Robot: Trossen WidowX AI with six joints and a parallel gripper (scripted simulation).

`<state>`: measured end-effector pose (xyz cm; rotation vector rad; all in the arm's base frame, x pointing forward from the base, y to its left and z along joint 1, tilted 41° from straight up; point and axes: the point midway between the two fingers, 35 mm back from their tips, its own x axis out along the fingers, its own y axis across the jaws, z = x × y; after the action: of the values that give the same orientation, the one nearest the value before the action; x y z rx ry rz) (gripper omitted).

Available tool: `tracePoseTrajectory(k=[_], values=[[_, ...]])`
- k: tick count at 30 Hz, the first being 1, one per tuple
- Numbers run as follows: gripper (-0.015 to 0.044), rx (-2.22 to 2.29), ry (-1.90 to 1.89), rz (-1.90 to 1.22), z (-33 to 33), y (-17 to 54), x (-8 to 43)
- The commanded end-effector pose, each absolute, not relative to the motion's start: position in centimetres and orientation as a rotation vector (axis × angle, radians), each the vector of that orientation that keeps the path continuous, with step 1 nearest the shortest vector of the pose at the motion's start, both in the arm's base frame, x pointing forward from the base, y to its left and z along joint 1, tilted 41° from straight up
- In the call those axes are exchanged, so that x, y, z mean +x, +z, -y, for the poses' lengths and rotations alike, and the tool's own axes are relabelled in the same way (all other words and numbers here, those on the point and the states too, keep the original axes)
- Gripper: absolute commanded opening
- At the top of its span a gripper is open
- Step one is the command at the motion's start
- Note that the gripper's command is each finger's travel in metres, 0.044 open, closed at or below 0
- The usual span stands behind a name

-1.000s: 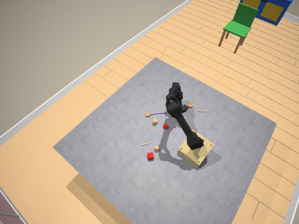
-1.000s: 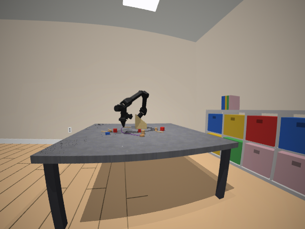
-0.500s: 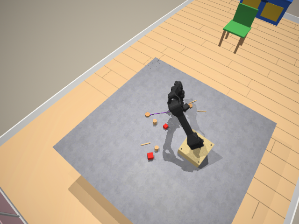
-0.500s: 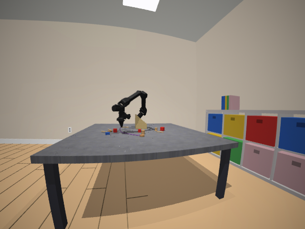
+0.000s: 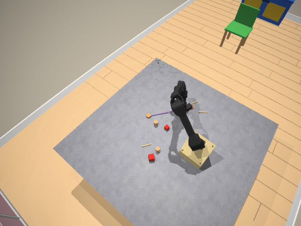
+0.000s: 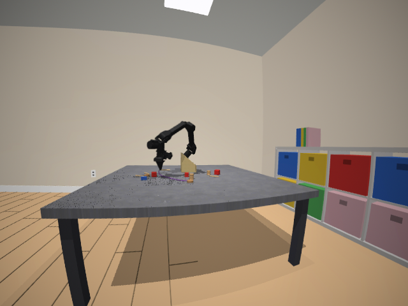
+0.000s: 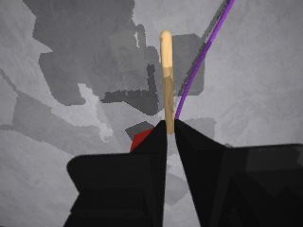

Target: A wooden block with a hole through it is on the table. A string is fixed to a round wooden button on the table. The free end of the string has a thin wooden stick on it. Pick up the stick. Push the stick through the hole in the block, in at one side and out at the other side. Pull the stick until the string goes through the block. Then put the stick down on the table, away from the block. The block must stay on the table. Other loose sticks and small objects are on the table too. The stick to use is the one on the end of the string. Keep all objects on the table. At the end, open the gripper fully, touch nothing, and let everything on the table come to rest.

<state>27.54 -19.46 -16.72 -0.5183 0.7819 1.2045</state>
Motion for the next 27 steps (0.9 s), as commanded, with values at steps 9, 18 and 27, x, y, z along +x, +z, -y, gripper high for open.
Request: tracePoseTrajectory(k=[9,18,27], values=[[0.0,-0.527,1.202,-0.783,18.8,-17.1,27.2],[0.0,-0.526,1.202,-0.782,17.8,-17.5,26.7],[0.0,-0.525,1.202,-0.782,16.8,-17.8,26.2]])
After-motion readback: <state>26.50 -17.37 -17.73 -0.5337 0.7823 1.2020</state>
